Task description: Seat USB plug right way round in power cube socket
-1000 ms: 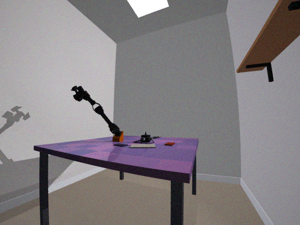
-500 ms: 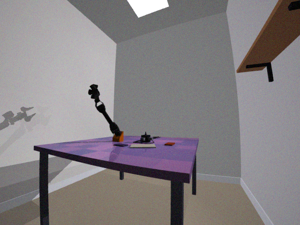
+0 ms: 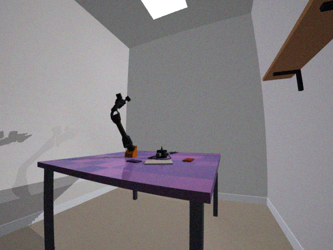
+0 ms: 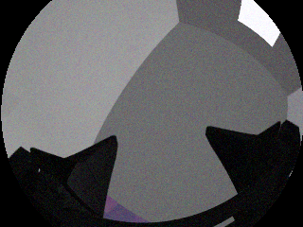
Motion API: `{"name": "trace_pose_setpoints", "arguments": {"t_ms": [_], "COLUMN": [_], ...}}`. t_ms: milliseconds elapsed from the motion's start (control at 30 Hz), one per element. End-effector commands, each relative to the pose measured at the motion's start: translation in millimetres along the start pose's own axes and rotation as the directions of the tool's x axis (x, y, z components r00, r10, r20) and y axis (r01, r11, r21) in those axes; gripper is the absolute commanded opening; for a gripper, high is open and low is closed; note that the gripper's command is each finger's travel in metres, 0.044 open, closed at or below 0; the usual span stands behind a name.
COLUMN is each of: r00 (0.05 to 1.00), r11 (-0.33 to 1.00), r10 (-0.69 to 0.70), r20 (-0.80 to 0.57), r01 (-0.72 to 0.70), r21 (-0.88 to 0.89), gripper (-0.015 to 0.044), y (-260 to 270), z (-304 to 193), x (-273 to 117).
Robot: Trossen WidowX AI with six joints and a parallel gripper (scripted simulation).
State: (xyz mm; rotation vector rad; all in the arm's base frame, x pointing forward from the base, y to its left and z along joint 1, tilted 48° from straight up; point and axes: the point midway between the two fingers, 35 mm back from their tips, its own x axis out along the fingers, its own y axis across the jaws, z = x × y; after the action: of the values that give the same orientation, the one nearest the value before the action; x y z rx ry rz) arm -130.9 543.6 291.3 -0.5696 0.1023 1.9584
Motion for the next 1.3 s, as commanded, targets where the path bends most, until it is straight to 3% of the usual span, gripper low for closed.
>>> {"name": "trace_pose_setpoints", "arguments": {"t_ms": [0, 167, 367, 567, 733, 1000, 1133, 1267], "r00": [0.983, 0.929, 0.826, 0.672, 0.516, 0.257, 0.141, 0.038], "r11": [0.974, 0.865, 0.601, 0.193, -0.194, -0.708, -0.871, -0.953], "r10": [-0.108, -0.193, -0.247, -0.251, -0.207, -0.054, 0.050, 0.163], "r20": [-0.151, -0.315, -0.507, -0.697, -0.831, -0.965, -0.989, -0.986], "r01": [0.135, 0.312, 0.541, 0.740, 0.811, 0.671, 0.491, 0.265], "r21": [0.181, 0.392, 0.589, 0.644, 0.552, 0.218, 0.026, -0.147], "gripper": [0.0440, 0.0440, 0.0440, 0.0440, 0.0440, 0.0440, 0.0440, 0.0440], "y": [-53.4, -105.8, -157.7, -196.9, -217.5, -225.3, -218.6, -206.1], "z": [-54.6, -116.1, -193.8, -274.1, -339.7, -431.9, -470.6, -503.7], "x": [0.7, -9.8, -35.3, -75.7, -120.1, -202.5, -245.3, -287.4]}}
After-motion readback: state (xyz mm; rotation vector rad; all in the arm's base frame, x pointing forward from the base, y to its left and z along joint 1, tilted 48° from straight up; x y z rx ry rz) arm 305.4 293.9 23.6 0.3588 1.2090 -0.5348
